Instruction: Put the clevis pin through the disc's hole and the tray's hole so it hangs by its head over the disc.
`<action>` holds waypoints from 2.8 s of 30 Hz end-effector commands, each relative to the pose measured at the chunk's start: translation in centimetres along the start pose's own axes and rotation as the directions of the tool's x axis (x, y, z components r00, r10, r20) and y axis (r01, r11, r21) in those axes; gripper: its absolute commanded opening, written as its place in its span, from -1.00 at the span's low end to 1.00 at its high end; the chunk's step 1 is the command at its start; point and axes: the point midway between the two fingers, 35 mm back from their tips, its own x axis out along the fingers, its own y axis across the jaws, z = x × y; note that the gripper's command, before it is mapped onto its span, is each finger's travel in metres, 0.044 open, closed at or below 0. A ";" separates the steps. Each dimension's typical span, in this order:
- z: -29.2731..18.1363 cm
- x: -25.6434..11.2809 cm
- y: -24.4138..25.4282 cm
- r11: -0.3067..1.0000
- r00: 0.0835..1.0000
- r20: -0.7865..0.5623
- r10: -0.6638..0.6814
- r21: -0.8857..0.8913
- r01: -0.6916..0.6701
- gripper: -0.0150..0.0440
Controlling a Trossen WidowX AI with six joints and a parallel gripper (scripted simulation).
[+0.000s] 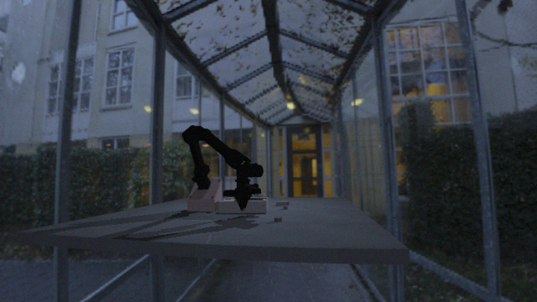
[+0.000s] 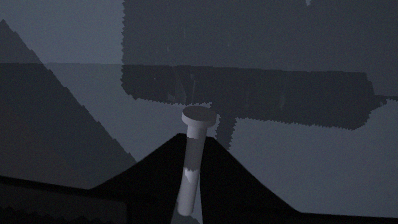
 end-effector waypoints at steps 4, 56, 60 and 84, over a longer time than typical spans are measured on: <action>0.1 -2.3 0.0 1.000 1.000 0.004 -0.002 0.006 0.002 -0.49; -0.2 1.3 0.3 1.000 1.000 0.001 -0.004 0.013 0.004 -0.49; -0.3 2.0 0.3 1.000 1.000 0.001 -0.004 0.012 0.004 -0.49; -0.3 2.6 0.3 1.000 1.000 0.002 -0.008 0.015 0.008 0.05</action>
